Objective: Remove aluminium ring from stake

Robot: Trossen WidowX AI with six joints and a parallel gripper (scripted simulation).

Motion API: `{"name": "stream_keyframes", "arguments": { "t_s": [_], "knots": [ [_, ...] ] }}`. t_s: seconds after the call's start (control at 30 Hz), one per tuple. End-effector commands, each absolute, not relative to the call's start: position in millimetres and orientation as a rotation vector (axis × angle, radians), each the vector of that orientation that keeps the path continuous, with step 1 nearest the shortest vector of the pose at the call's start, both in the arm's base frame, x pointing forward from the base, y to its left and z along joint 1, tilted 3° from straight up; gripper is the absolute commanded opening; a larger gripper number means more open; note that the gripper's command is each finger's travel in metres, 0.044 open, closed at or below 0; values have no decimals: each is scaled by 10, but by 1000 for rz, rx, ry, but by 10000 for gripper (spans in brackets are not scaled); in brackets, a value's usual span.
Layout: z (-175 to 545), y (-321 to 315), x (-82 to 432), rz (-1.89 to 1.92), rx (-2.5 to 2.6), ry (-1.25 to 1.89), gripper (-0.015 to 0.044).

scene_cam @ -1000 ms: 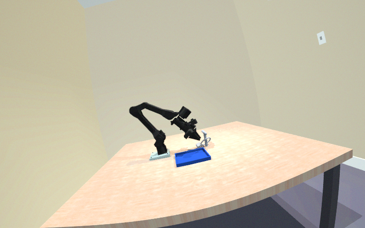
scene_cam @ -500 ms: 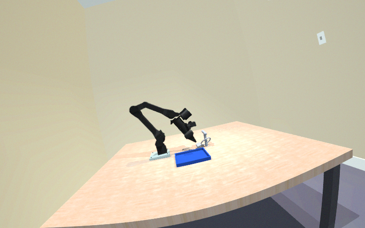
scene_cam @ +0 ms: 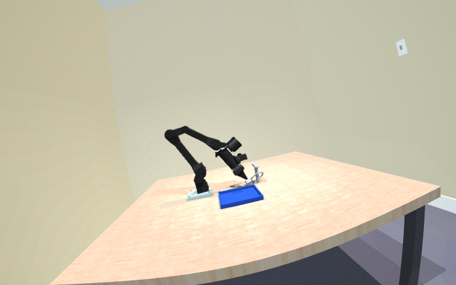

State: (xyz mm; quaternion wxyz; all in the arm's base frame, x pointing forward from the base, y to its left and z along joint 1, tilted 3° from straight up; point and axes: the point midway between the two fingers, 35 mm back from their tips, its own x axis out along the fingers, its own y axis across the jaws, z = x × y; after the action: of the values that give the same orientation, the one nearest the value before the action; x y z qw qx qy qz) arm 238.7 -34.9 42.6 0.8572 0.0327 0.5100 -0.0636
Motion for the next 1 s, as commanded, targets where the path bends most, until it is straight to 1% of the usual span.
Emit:
{"name": "stream_keyframes", "arguments": {
  "t_s": [0.0, 0.57, 0.97],
  "knots": [
    [345, -341, 2404, -125, 68, 1078, 200],
    [146, -357, 2493, -125, 68, 1078, 200],
    [178, -355, 2500, -127, 71, 1073, 120]
  ]
}}
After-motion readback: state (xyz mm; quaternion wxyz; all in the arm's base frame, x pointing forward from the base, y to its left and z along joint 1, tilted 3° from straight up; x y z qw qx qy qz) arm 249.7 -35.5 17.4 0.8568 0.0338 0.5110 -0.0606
